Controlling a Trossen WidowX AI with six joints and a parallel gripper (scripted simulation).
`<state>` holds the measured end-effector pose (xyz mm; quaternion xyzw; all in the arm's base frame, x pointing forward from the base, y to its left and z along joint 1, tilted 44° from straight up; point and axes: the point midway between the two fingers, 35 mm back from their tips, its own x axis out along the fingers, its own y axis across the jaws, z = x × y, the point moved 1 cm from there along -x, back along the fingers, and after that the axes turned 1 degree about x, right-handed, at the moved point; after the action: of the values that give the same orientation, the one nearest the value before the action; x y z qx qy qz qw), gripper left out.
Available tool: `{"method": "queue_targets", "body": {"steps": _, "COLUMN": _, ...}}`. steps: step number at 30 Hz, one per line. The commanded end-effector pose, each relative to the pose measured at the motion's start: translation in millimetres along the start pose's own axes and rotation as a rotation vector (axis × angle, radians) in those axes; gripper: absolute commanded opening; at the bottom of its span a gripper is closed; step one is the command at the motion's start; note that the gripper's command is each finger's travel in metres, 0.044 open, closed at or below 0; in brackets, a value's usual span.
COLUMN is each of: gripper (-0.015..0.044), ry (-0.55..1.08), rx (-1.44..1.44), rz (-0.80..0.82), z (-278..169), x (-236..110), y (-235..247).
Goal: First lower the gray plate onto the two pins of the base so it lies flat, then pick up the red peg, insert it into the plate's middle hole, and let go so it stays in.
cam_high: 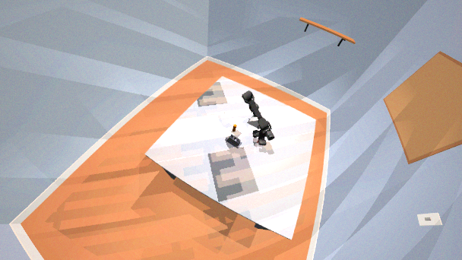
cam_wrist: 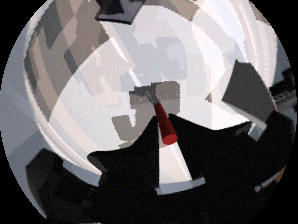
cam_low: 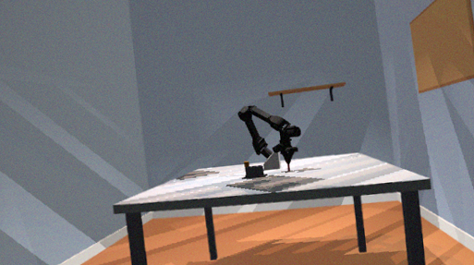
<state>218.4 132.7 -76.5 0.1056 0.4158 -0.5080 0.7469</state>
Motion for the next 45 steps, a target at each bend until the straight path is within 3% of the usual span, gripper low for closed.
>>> {"method": "queue_targets", "body": {"steps": 1, "gripper": 0.0007, "ry": -0.004, "rx": -0.005, "rz": 0.001, "z": 0, "x": 1, "y": 0}}
{"method": "queue_targets", "body": {"steps": 13, "gripper": 0.0, "ry": -0.003, "rx": -0.005, "rz": 0.002, "z": 0, "x": -4, "y": 1}}
{"method": "queue_targets", "body": {"steps": 40, "gripper": 0.0, "ry": 0.001, "rx": -0.006, "rz": 0.003, "z": -4, "x": -87, "y": 6}}
{"method": "queue_targets", "body": {"steps": 41, "gripper": 0.0, "ry": -0.009, "rx": -0.017, "rz": -0.01, "z": -3, "x": -73, "y": 4}}
{"method": "queue_targets", "body": {"steps": 45, "gripper": 0.0, "ry": -0.006, "rx": -0.018, "rz": -0.009, "z": 1, "x": -73, "y": 7}}
